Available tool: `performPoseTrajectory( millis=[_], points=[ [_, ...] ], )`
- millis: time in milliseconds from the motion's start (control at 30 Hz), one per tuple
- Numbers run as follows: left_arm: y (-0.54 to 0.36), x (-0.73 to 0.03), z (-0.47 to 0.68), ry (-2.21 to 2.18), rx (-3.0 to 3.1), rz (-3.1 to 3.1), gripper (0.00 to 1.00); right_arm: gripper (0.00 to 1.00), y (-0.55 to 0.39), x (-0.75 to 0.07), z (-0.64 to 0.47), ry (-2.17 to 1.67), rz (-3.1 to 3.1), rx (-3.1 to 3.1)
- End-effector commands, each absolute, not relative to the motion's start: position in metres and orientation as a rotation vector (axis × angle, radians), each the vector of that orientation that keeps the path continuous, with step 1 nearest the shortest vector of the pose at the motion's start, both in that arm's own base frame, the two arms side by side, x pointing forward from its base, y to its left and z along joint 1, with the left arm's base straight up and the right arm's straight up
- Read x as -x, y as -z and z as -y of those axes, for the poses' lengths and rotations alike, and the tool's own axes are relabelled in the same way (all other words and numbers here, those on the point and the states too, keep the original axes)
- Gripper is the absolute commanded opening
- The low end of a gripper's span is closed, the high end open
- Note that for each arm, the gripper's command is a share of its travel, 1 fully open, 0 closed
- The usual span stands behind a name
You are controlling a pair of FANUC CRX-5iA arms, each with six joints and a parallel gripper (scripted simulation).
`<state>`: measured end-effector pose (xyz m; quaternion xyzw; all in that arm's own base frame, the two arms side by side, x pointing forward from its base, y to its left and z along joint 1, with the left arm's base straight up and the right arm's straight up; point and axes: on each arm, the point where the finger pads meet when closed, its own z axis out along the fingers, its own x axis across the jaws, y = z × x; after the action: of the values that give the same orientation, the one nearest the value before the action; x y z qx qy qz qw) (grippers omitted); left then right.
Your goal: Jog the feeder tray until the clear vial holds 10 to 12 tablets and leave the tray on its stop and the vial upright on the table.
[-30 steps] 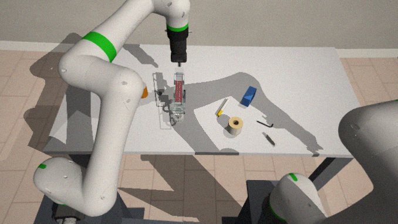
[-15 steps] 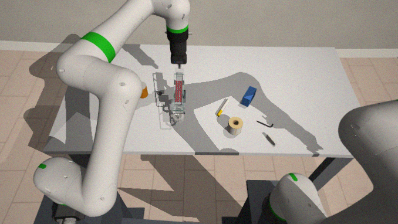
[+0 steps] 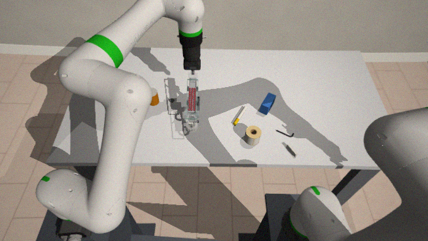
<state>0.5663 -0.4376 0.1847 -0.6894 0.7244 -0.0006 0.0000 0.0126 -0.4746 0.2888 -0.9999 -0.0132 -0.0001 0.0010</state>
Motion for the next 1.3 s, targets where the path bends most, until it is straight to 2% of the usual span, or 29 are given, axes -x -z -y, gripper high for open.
performPoseTrajectory(
  millis=[0, 767, 933, 1267],
  points=[
    [-0.19, -0.581, 0.439, 0.004, 2.166, -2.276, 0.0, 1.0, -0.29, -0.013, 0.475, 0.0, 0.041, 3.141],
    [-0.182, -0.551, 0.437, 0.004, 2.166, -2.275, 0.0, 1.0, -0.29, -0.013, 0.475, 0.0, 0.041, 3.141],
    [-0.19, -0.58, 0.439, 0.004, 2.166, -2.276, 0.0, 1.0, -0.29, -0.013, 0.475, 0.0, 0.041, 3.141],
    [-0.19, -0.581, 0.439, 0.004, 2.166, -2.276, 0.0, 1.0, -0.29, -0.013, 0.475, 0.0, 0.041, 3.141]
  ],
)
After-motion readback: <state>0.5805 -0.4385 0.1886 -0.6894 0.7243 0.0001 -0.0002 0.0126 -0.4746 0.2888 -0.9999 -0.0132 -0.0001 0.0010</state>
